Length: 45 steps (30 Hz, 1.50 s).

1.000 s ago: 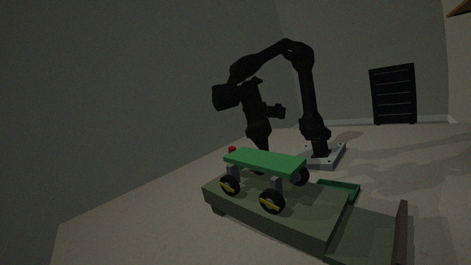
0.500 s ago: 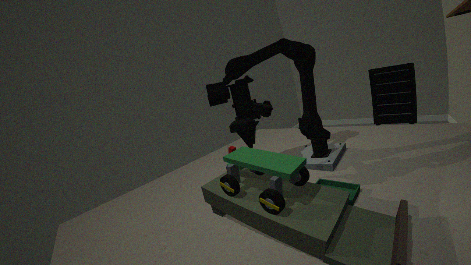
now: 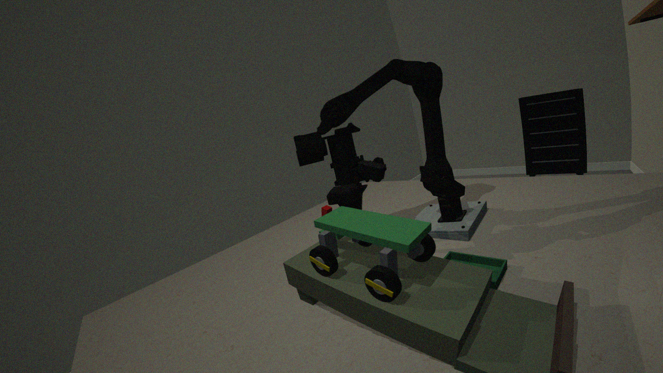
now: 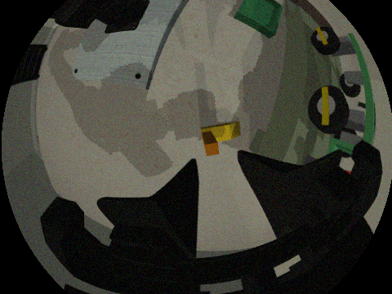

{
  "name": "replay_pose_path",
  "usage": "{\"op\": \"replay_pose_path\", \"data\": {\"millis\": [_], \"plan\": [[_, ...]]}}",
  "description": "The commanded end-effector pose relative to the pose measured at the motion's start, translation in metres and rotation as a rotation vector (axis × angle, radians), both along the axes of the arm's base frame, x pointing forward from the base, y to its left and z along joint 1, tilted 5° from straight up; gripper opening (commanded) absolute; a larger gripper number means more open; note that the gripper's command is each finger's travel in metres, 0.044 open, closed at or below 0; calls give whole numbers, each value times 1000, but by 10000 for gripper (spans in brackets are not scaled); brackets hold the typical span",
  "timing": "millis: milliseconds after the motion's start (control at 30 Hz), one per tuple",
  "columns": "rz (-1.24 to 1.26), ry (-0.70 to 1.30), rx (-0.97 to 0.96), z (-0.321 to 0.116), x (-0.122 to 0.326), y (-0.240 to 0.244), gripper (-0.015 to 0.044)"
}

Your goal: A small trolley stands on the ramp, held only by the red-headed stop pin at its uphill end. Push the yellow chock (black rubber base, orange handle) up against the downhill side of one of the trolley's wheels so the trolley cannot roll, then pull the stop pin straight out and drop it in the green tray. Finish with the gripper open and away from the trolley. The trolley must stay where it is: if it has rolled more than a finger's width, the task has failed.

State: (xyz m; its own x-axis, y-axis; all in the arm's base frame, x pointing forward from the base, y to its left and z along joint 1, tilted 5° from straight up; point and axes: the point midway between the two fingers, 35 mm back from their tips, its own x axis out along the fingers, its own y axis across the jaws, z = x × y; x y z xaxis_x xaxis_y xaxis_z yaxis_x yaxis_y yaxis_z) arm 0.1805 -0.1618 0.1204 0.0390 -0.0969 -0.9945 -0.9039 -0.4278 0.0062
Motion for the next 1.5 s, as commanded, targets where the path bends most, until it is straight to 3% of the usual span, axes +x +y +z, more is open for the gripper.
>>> {"op": "replay_pose_path", "data": {"millis": [0, 1467], "plan": [[2, 4, -1, -7, -1, -1, 190], [2, 5, -2, -62, 1, -6, 190]]}}
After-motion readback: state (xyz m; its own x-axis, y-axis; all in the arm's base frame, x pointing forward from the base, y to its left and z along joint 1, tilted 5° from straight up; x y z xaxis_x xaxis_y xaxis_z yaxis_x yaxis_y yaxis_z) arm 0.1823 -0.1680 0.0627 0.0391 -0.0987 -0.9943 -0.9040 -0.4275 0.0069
